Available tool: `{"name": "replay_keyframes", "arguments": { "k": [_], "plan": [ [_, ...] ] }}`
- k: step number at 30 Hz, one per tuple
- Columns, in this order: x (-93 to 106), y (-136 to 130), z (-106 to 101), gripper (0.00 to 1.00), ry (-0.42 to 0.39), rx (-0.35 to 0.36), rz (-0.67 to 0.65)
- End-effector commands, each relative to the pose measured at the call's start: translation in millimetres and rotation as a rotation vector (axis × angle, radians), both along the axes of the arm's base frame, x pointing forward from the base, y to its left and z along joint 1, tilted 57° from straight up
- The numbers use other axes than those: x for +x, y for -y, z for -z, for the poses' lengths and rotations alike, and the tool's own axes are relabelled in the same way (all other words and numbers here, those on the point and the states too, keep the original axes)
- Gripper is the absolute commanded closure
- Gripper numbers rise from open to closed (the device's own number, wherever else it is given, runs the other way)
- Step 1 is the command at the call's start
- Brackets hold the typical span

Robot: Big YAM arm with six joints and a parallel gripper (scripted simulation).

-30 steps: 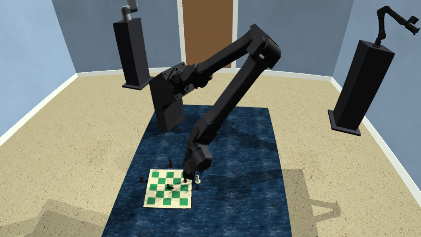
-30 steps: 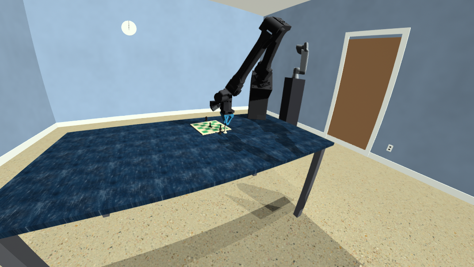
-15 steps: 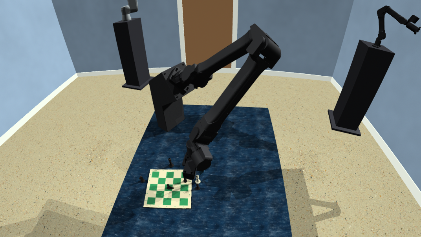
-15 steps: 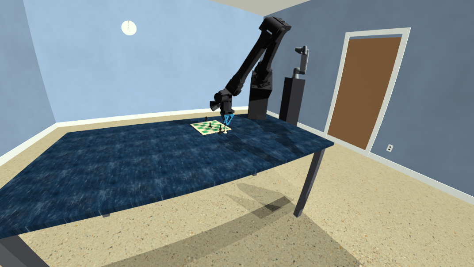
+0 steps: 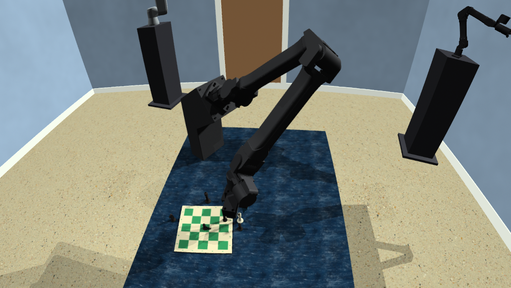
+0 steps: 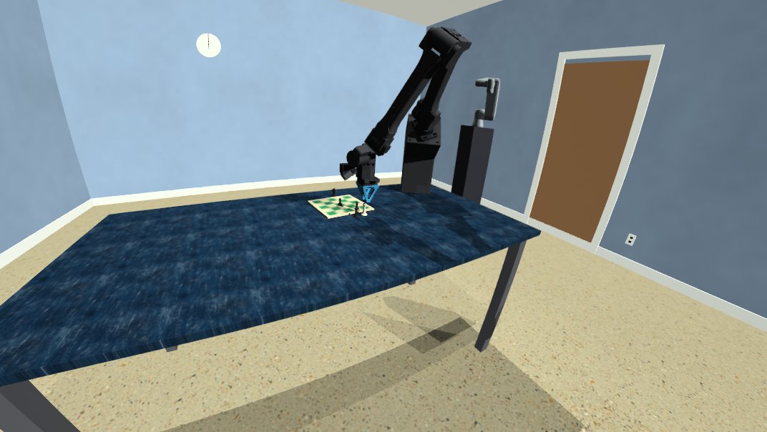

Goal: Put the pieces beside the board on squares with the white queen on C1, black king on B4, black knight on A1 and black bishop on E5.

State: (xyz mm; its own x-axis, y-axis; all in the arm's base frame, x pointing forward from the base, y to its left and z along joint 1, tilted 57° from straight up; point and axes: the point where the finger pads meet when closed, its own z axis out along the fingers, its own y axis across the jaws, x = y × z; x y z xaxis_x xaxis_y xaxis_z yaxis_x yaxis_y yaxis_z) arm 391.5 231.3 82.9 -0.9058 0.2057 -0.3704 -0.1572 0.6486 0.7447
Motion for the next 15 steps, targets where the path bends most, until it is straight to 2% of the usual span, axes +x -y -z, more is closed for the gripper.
{"name": "replay_keyframes", "arguments": {
  "k": [1,15],
  "plan": [
    [4.6,-7,-3,0.60,0.005,0.011,0.003],
    [13.8,-25,12,0.60,0.004,0.010,0.004]
  ]
}}
